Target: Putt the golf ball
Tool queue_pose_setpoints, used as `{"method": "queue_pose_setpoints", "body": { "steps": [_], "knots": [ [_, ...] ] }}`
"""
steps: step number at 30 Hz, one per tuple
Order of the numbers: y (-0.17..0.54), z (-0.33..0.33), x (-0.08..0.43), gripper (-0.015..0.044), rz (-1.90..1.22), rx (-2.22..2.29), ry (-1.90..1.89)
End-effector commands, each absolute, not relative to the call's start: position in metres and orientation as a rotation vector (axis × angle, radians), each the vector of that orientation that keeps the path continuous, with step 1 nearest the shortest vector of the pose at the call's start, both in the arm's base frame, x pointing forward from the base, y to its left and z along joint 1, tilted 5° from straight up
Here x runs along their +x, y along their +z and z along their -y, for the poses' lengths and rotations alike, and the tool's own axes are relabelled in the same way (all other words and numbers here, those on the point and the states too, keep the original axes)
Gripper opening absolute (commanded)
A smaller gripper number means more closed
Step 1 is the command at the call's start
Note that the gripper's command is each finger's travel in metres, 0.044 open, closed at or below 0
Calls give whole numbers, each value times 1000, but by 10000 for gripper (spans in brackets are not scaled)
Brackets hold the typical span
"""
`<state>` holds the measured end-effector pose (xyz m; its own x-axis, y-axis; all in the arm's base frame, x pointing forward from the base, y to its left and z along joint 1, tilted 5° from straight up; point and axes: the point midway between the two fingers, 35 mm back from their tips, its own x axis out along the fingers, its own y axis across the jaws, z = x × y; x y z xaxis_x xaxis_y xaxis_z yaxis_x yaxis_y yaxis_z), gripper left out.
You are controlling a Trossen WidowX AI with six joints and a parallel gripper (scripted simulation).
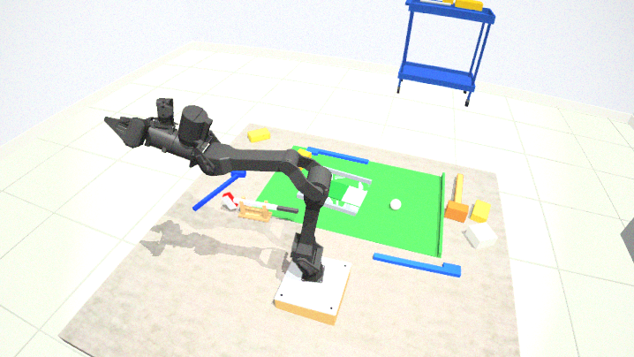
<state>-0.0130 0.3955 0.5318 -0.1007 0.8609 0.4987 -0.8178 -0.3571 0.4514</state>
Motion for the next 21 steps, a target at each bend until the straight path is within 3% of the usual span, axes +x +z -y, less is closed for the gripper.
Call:
{"method": "queue_pose_setpoints", "body": {
  "steps": [1,11,21],
  "knots": [
    [486,-418,30,440,-52,597,1621],
    [362,-420,154,440,-114,-16,1334],
    [240,-348,257,440,-336,-521,1157]
  ]
}}
